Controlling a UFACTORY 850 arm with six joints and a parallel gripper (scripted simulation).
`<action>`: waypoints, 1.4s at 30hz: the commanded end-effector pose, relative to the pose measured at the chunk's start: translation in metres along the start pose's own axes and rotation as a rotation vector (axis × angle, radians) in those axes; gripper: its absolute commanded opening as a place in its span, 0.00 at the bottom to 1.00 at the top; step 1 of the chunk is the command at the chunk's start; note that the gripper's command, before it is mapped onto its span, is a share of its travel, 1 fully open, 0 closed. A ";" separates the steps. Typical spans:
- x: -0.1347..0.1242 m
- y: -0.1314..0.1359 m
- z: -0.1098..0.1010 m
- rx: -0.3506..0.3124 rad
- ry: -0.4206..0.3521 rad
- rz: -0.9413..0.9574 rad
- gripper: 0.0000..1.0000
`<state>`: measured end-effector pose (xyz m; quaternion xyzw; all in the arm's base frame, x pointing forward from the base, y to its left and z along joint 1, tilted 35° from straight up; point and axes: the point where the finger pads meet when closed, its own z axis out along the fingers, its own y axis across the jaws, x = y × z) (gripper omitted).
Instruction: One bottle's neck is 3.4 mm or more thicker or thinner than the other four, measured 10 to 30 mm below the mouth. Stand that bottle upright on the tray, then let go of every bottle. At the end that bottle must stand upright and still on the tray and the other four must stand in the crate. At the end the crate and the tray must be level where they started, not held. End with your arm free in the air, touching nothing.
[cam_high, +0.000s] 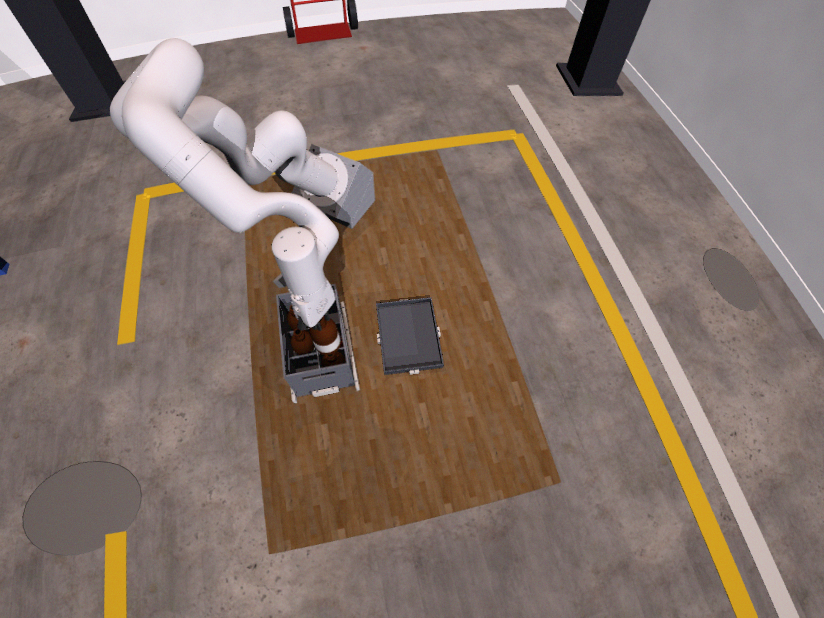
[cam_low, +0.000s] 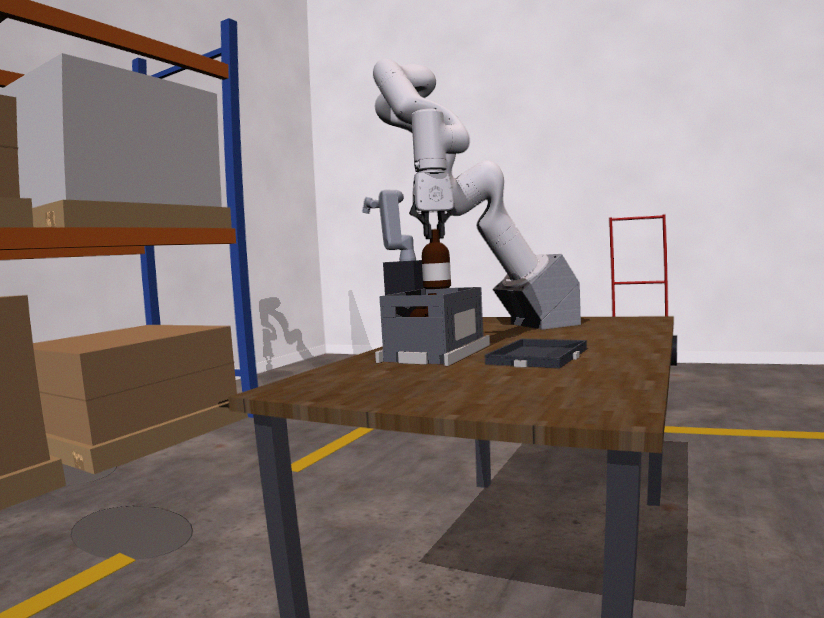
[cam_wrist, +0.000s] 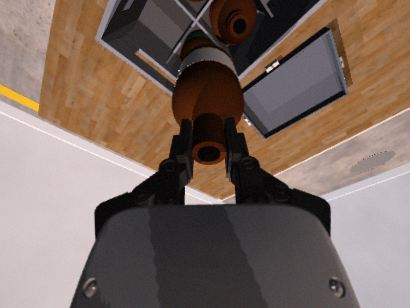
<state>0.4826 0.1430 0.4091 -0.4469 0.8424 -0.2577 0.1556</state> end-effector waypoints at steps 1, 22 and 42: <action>-0.005 0.007 -0.001 0.001 -0.001 0.001 0.00; -0.027 0.043 -0.001 0.001 -0.001 0.001 0.00; -0.050 0.080 -0.001 0.001 -0.001 0.001 0.00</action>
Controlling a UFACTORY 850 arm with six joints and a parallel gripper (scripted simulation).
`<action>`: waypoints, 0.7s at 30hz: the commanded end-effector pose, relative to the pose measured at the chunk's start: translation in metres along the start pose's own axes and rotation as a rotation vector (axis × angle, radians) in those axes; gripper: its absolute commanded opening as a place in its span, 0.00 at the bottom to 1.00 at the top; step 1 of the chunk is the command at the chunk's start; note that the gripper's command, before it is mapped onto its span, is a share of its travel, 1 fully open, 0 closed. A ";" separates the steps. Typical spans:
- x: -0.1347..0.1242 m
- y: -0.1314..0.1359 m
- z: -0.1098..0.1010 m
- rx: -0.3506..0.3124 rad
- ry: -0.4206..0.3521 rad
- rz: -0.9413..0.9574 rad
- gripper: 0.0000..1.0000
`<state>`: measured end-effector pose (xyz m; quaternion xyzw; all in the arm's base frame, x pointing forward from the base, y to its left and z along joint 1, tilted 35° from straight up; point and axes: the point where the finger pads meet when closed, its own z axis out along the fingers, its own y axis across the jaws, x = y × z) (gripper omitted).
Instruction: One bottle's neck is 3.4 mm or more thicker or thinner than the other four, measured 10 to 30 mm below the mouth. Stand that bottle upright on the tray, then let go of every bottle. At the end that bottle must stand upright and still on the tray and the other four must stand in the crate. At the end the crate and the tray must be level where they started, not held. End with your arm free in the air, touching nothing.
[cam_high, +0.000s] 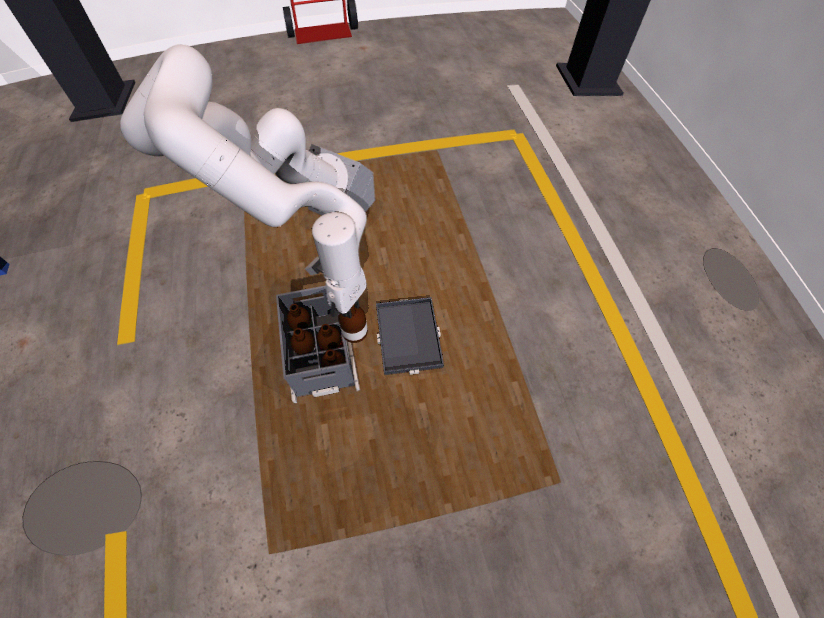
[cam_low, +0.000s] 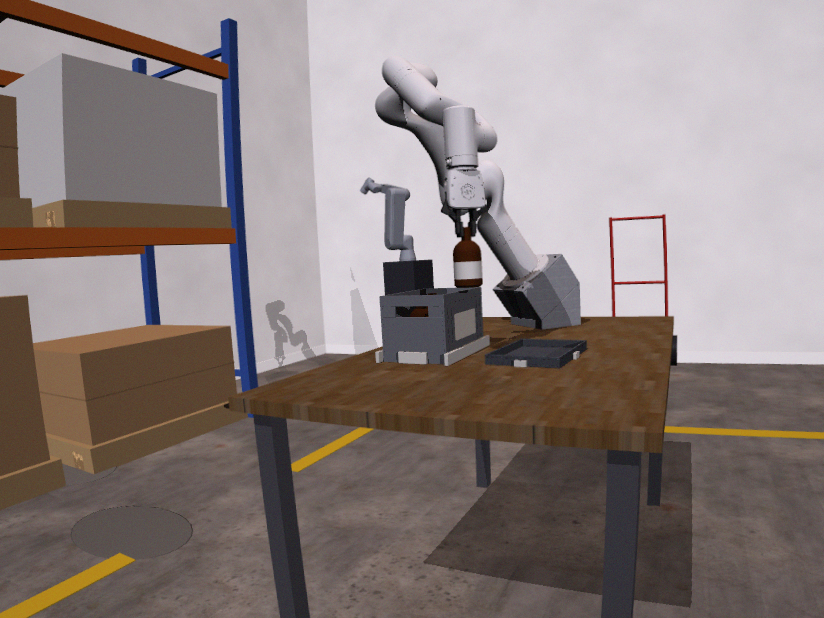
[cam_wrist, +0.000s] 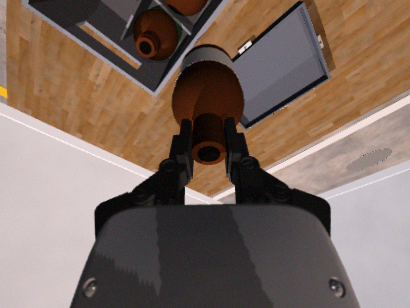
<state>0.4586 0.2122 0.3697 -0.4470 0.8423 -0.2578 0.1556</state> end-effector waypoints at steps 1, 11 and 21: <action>-0.008 0.011 -0.001 0.001 -0.001 0.001 0.00; -0.018 0.028 -0.001 0.001 -0.001 0.001 0.00; -0.031 0.050 -0.001 0.001 -0.001 0.001 0.00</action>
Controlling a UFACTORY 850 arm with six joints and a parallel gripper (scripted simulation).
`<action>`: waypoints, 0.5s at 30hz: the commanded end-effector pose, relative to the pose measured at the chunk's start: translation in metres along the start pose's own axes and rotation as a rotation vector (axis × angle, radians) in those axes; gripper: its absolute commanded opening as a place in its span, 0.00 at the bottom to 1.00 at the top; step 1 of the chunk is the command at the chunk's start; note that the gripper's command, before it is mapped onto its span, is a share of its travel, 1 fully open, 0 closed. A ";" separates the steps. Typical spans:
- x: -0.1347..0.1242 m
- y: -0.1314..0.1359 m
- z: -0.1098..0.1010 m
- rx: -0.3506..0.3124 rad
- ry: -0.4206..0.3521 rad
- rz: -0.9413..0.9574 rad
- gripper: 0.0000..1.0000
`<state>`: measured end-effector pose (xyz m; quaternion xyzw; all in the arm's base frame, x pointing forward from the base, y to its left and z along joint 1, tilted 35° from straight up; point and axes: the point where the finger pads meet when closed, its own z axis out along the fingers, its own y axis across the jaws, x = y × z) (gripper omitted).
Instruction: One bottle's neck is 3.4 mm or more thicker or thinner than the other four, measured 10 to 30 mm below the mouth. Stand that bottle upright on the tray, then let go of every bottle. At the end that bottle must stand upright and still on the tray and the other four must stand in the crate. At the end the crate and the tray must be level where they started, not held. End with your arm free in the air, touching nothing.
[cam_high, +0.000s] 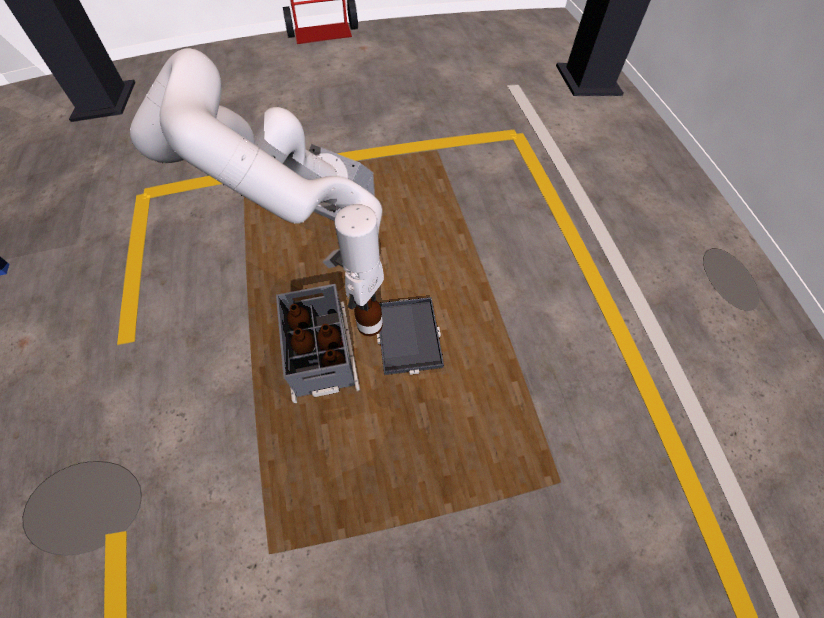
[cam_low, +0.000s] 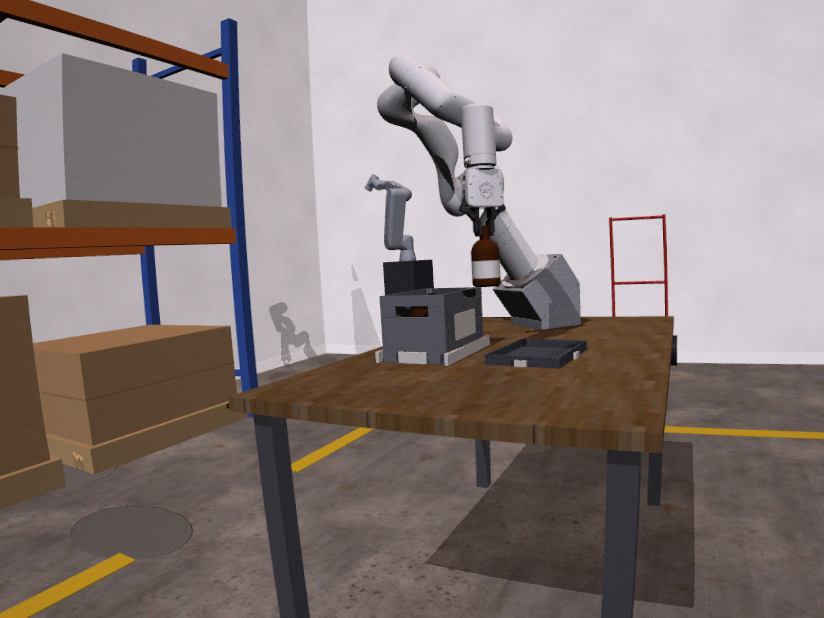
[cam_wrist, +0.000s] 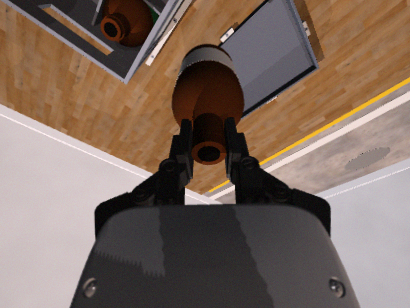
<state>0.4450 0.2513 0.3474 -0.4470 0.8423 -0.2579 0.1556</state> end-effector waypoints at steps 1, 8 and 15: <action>-0.007 0.009 -0.001 0.001 -0.001 0.001 0.00; -0.014 0.022 -0.001 0.001 -0.001 0.001 0.00; -0.023 0.036 -0.001 0.001 -0.001 0.001 0.00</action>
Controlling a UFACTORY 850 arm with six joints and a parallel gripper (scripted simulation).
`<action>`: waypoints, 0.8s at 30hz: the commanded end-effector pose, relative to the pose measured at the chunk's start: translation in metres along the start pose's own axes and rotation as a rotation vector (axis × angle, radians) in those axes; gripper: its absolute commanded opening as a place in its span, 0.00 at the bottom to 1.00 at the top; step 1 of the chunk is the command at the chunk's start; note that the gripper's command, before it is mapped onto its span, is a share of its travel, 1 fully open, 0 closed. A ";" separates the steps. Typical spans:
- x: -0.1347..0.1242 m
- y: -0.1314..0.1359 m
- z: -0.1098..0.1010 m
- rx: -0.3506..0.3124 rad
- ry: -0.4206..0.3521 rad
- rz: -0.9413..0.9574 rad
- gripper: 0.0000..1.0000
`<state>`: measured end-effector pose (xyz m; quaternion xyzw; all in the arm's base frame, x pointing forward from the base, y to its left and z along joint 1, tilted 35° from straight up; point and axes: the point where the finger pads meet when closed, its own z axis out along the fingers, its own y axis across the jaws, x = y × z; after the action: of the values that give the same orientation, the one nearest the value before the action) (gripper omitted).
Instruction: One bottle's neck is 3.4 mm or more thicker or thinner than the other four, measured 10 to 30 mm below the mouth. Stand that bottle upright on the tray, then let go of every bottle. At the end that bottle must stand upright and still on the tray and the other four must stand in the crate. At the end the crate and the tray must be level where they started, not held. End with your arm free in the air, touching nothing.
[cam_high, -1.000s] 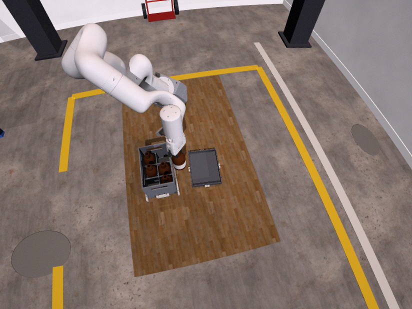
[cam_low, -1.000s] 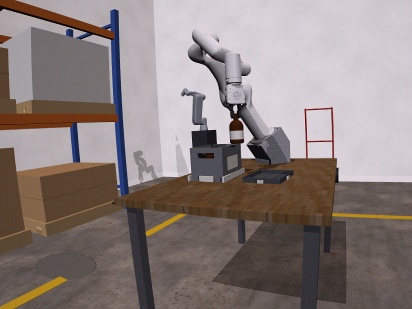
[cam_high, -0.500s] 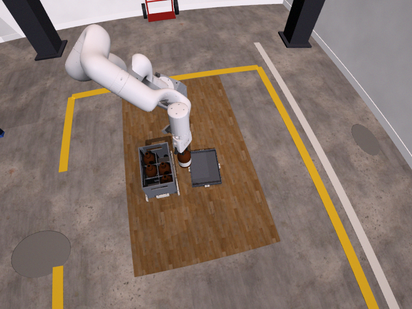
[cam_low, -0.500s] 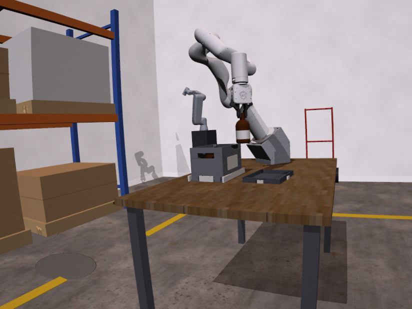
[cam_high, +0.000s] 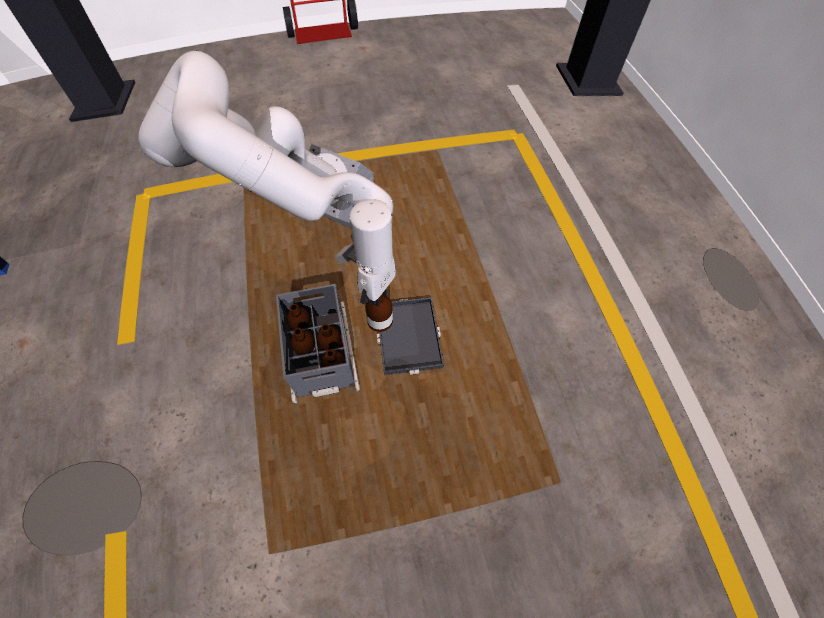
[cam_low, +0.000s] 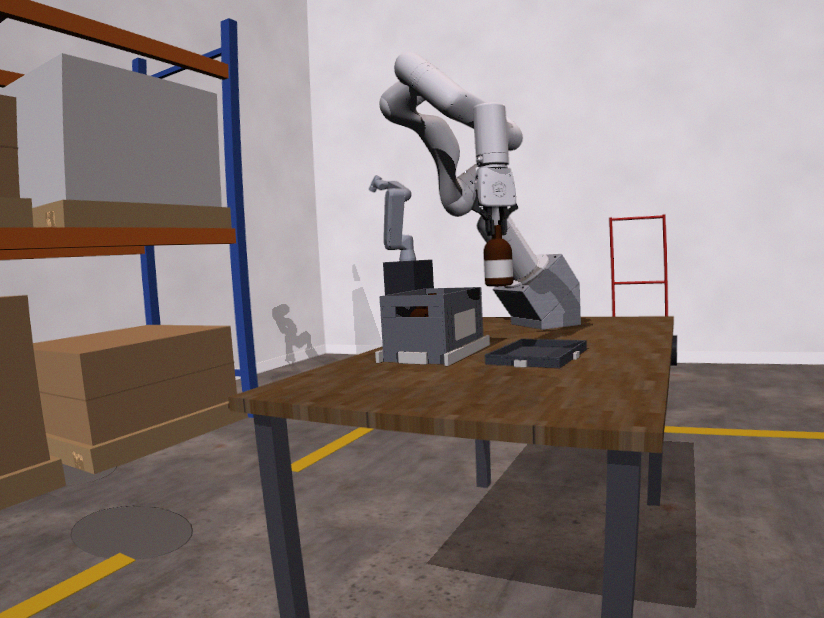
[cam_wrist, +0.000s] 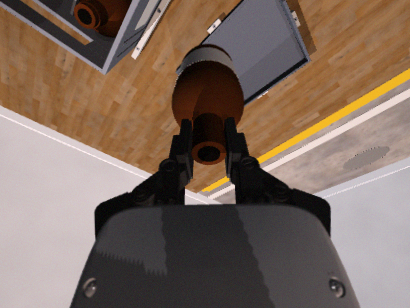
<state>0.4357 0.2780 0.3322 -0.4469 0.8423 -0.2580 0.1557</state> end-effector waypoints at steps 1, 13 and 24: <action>-0.008 0.011 -0.001 0.001 -0.001 0.001 0.00; -0.019 0.030 -0.001 0.001 -0.001 0.001 0.00; -0.028 0.045 -0.001 0.001 -0.001 0.001 0.00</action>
<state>0.4223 0.3170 0.3100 -0.4468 0.8423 -0.2581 0.1557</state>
